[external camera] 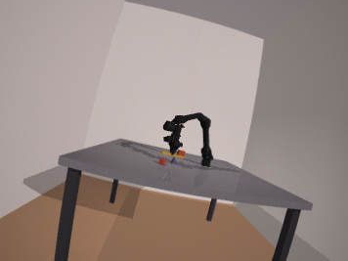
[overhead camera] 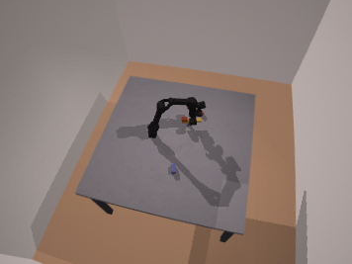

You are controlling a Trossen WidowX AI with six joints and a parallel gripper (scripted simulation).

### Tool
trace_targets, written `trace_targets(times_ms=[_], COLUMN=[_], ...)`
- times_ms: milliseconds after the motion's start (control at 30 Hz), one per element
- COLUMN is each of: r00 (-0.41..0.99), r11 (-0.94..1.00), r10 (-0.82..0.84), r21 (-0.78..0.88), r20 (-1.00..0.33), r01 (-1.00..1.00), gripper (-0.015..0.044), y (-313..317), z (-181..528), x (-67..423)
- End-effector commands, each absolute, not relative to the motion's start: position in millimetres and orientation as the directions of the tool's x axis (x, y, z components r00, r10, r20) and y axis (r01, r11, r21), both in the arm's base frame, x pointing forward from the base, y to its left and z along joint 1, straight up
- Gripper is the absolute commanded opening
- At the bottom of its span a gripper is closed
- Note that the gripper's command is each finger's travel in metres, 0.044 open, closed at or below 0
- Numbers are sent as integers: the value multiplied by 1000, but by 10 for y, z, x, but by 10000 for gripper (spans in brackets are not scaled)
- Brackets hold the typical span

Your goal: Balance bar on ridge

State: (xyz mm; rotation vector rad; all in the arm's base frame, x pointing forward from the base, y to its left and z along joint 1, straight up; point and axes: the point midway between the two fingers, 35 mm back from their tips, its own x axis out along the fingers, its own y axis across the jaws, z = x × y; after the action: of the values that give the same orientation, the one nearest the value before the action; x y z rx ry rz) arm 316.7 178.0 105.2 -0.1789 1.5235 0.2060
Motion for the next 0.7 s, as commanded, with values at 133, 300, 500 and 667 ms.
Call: trace_targets(times_ms=[133, 300, 500, 667], r00=[34, 34, 34, 34], r11=[971, 971, 971, 971], r10=[19, 19, 19, 19], r21=[10, 10, 10, 10], r20=[-999, -999, -999, -999], r01=[-240, -240, -240, -240], gripper=[0, 0, 0, 0], y=[1774, 1774, 1774, 1774], z=[1032, 1029, 1024, 1019], x=[3163, 3163, 3162, 3162])
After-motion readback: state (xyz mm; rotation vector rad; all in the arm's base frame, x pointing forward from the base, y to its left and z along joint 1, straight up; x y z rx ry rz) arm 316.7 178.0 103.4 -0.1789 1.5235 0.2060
